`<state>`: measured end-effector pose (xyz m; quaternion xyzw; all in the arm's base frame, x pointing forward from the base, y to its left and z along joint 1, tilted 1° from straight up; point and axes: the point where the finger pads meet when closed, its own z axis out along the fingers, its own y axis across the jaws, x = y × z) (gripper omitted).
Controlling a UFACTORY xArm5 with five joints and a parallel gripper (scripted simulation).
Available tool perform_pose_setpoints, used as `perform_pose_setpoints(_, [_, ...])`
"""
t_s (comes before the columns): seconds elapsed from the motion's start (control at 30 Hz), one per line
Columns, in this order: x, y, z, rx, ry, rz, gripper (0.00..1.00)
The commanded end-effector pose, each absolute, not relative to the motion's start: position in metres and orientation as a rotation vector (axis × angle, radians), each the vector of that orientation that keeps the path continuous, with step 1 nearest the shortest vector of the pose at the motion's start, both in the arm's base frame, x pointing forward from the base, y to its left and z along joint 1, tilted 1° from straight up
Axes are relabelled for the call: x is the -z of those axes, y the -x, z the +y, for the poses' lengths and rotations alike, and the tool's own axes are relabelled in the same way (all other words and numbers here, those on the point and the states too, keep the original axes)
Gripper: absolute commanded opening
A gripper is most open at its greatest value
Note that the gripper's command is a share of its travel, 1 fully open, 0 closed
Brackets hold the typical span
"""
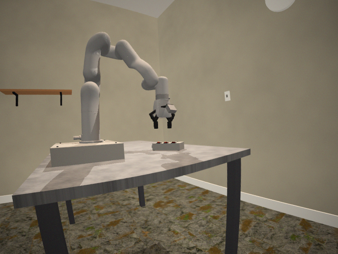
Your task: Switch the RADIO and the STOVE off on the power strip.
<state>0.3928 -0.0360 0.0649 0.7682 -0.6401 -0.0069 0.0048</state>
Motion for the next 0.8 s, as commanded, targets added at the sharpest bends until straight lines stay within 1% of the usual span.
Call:
perform_pose_setpoints(0.0, [-0.068,-0.401,-0.04,0.082,-2.134,-2.242,1.0])
perform_pose_setpoints(0.13, [-0.069,-0.403,-0.042,0.099,-2.026,-2.32,1.0])
perform_pose_setpoints(0.3, [-0.071,-0.409,-0.047,0.139,-1.694,-2.514,1.0])
perform_pose_setpoints(0.4, [-0.071,-0.409,-0.047,0.139,-1.694,-2.514,1.0])
perform_pose_setpoints(0.47, [-0.072,-0.412,-0.05,0.155,-1.477,-2.609,1.0])
perform_pose_setpoints(0.53, [-0.072,-0.412,-0.05,0.155,-1.477,-2.609,1.0])
perform_pose_setpoints(0.77, [-0.076,-0.418,-0.055,0.166,-1.091,-2.726,1.0])
